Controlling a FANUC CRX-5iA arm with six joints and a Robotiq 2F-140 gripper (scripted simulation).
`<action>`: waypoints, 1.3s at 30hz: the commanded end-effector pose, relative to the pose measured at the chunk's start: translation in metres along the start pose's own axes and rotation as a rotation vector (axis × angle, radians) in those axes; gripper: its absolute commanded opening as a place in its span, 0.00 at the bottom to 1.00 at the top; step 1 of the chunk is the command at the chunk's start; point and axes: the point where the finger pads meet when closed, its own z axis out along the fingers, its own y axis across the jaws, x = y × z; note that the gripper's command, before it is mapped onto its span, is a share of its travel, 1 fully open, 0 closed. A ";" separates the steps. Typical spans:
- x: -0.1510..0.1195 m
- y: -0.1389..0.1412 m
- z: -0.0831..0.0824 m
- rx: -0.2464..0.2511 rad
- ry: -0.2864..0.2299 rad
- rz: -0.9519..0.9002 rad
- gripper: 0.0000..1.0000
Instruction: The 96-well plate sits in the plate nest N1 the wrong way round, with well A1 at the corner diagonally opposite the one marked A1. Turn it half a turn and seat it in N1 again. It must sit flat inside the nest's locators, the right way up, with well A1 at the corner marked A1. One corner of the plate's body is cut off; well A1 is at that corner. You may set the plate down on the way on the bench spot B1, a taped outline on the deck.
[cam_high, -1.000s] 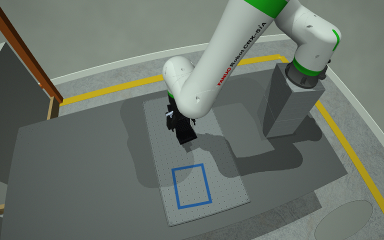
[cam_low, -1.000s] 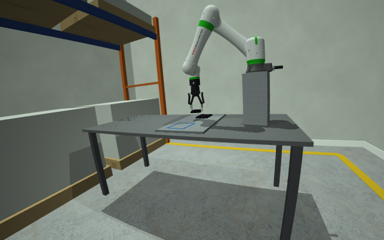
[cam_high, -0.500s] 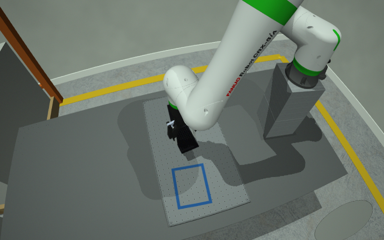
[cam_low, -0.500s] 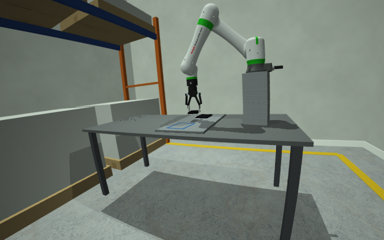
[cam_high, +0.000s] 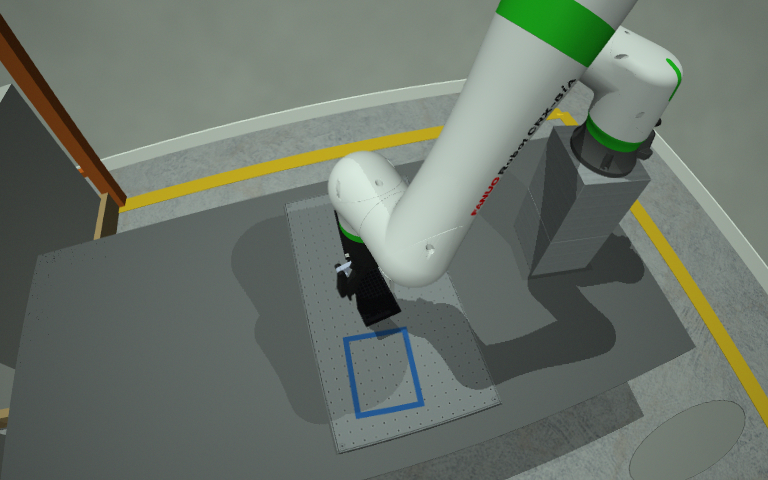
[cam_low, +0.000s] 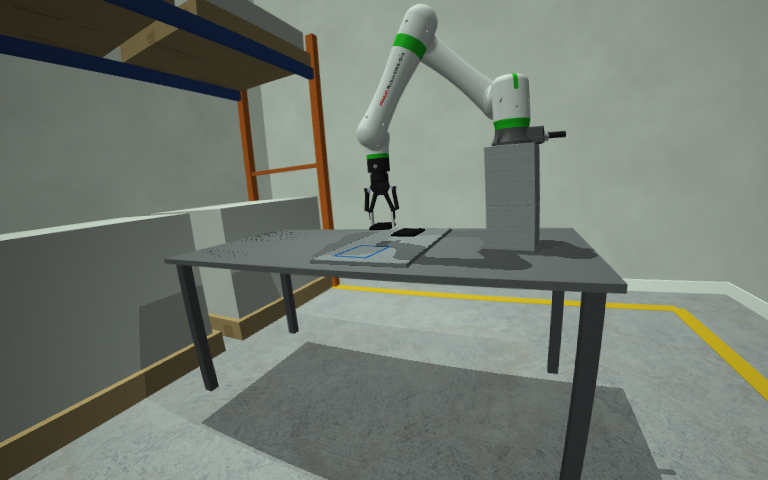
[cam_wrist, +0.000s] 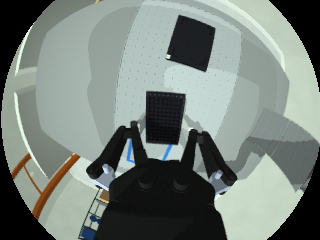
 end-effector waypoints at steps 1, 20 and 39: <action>-0.007 -0.002 0.000 0.000 0.001 0.000 0.00; -0.061 -0.019 0.002 0.000 0.001 0.000 0.00; -0.115 -0.035 0.004 0.000 0.001 0.000 0.00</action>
